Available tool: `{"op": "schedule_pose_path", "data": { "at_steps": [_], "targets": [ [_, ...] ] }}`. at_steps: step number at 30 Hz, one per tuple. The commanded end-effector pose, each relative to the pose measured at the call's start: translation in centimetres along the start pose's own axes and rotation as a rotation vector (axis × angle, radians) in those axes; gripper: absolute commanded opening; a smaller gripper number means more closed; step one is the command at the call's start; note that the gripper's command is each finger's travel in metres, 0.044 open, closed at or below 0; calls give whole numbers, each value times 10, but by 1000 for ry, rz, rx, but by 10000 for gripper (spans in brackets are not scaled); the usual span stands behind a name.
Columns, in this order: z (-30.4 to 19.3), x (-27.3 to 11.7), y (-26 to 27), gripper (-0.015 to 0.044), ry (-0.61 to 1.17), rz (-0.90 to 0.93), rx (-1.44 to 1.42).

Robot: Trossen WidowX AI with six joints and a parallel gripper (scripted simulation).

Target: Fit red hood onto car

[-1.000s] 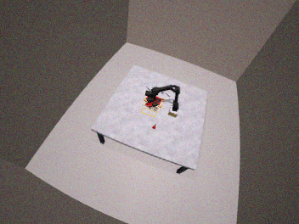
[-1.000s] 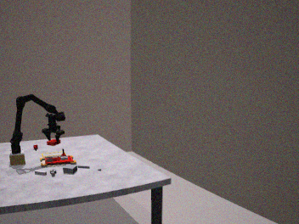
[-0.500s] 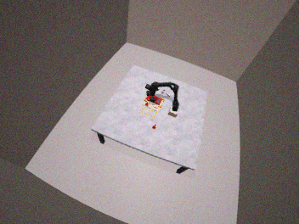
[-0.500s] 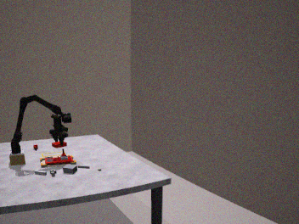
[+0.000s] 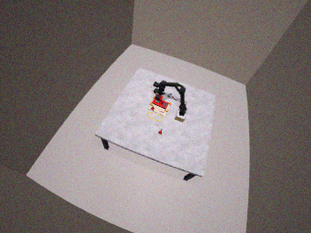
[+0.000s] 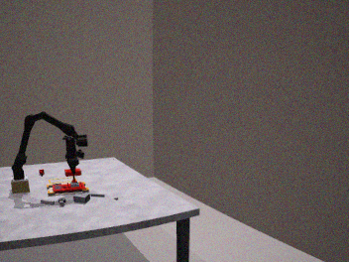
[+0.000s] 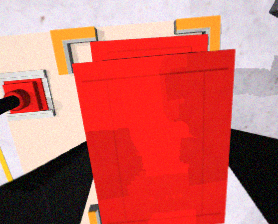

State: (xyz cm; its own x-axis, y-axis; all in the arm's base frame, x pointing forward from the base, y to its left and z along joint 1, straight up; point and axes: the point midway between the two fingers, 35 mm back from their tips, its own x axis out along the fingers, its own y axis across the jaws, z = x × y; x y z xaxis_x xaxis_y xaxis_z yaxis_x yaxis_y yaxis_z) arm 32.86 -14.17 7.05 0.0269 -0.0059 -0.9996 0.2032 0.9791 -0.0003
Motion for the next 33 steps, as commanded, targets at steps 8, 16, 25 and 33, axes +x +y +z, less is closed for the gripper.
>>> {"op": "schedule_pose_path", "data": {
  "at_steps": [8,16,25,33],
  "targets": [
    [1,20,-2,0,-1,3,23],
    [2,50,-5,0,-1,3,23],
    [2,50,-5,0,-1,3,23],
    [2,50,-5,0,-1,3,23]
  ]
}}
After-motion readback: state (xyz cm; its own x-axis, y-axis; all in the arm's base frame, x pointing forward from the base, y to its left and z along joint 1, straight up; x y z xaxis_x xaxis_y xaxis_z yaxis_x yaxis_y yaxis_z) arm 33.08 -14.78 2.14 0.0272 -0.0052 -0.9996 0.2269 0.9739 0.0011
